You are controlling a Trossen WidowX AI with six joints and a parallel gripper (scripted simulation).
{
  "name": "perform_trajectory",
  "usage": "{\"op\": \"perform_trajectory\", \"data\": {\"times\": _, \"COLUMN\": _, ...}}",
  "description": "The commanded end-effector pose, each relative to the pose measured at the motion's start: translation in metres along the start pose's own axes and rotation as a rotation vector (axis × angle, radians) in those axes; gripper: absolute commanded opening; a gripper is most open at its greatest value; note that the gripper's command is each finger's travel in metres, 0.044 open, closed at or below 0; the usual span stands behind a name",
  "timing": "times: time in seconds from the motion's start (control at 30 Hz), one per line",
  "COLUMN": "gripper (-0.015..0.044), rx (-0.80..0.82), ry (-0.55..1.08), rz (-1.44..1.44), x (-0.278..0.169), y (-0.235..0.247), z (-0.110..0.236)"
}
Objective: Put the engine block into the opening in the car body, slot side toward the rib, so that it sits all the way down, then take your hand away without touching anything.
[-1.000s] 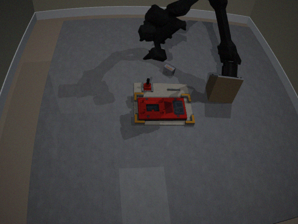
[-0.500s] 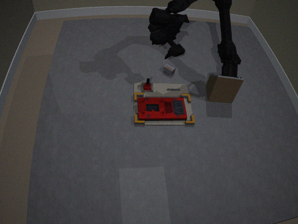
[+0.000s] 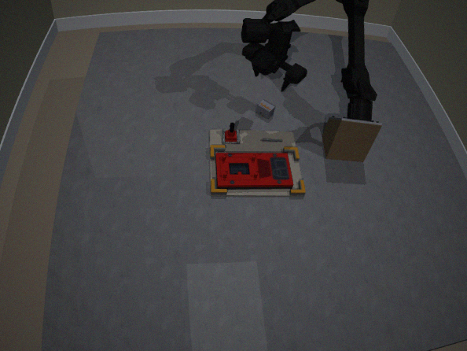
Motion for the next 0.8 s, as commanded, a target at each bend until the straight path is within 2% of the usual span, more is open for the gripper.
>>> {"op": "perform_trajectory", "data": {"times": 0.0, "gripper": 0.044, "rx": 0.018, "ry": 0.012, "rz": 0.006, "x": -0.003, "y": 0.001, "z": -0.035}}
{"op": "perform_trajectory", "data": {"times": 0.1, "gripper": 0.044, "rx": 0.014, "ry": 0.016, "rz": 0.006, "x": -0.005, "y": 0.002, "z": -0.059}}
{"op": "perform_trajectory", "data": {"times": 0.77, "gripper": 0.044, "rx": 0.014, "ry": 0.016, "rz": 0.005, "x": -0.002, "y": 0.001, "z": -0.091}}
Point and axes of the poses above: the point midway between the two fingers, 35 mm back from their tips, its own z axis back along the fingers, its own y axis across the jaws, x = y × z, the point moved 9 cm from there along z, back along the fingers, and after that the axes turned 9 degrees about -z, right-handed, at the moved point
